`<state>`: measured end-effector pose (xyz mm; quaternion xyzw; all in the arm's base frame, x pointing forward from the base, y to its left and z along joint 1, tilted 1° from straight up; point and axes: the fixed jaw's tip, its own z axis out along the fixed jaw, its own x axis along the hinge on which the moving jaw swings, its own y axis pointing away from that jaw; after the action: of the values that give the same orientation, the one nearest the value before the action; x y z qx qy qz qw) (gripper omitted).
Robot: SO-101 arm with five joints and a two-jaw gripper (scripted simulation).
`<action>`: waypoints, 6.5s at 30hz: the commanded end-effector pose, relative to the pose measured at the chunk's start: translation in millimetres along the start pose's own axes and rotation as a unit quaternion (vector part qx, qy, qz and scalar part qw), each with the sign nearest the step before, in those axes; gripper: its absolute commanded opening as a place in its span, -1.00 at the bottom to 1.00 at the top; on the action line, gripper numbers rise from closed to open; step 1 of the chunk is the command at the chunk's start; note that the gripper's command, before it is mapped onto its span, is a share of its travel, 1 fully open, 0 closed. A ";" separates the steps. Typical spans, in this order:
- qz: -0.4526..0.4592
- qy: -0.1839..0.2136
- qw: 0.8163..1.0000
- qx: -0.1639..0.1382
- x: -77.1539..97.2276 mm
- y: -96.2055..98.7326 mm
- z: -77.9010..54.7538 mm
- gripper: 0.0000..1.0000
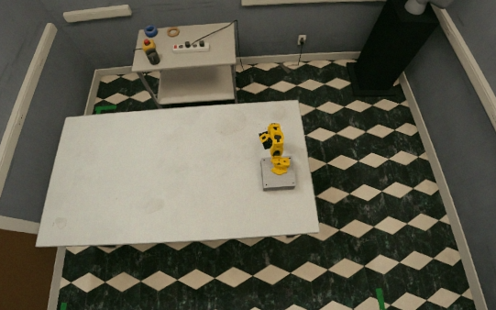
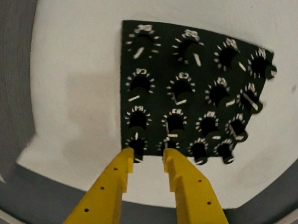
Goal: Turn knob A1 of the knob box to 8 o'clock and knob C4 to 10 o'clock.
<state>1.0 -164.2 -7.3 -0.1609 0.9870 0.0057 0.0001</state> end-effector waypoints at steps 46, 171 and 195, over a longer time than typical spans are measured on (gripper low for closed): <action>0.757 -0.002 0.654 0.002 -17.8 -10.2 -0.7 -0.81; 0.957 -0.003 0.291 0.001 -20.9 -7.5 6.9 -0.81; 0.957 -0.003 0.291 0.001 -21.0 -7.4 14.4 -0.81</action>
<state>22.6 -170.6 -16.9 0.8970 0.4418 -0.0050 0.0121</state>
